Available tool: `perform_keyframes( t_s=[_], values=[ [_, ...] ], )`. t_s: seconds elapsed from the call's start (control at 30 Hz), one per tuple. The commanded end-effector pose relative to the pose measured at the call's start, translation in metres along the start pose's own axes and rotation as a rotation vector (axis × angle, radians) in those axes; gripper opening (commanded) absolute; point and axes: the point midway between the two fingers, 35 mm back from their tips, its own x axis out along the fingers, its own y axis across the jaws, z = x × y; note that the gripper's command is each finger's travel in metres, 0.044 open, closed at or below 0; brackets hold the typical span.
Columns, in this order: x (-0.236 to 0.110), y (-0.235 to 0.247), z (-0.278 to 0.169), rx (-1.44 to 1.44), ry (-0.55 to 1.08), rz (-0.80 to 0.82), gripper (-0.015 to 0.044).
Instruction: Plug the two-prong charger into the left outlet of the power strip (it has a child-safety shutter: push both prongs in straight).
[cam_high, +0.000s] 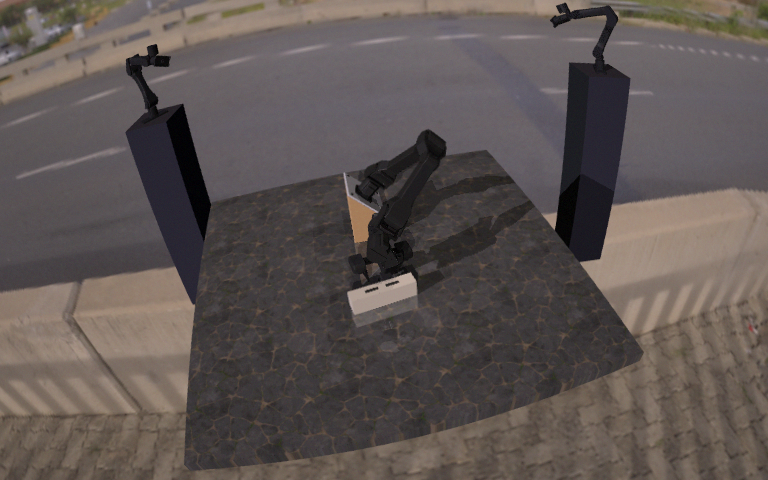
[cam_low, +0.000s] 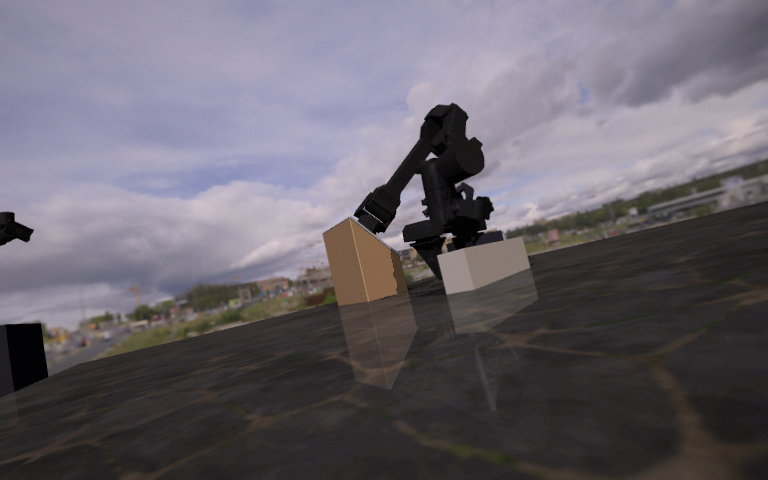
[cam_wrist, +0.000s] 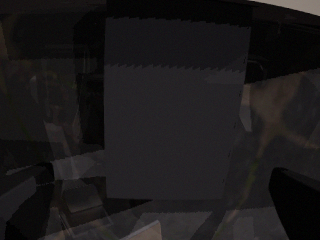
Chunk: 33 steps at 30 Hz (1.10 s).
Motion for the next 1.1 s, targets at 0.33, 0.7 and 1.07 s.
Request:
perform_keyframes(
  t_s=[0.33, 0.7, 1.07],
  values=[
    [0.000, 0.001, -0.014, -0.011, -0.008, 0.000, 0.0440],
    [0.001, 0.001, -0.027, -0.011, -0.008, 0.001, 0.0440],
    [-0.071, 0.000, -0.014, -0.003, -0.563, 0.002, 0.0440]
  ],
)
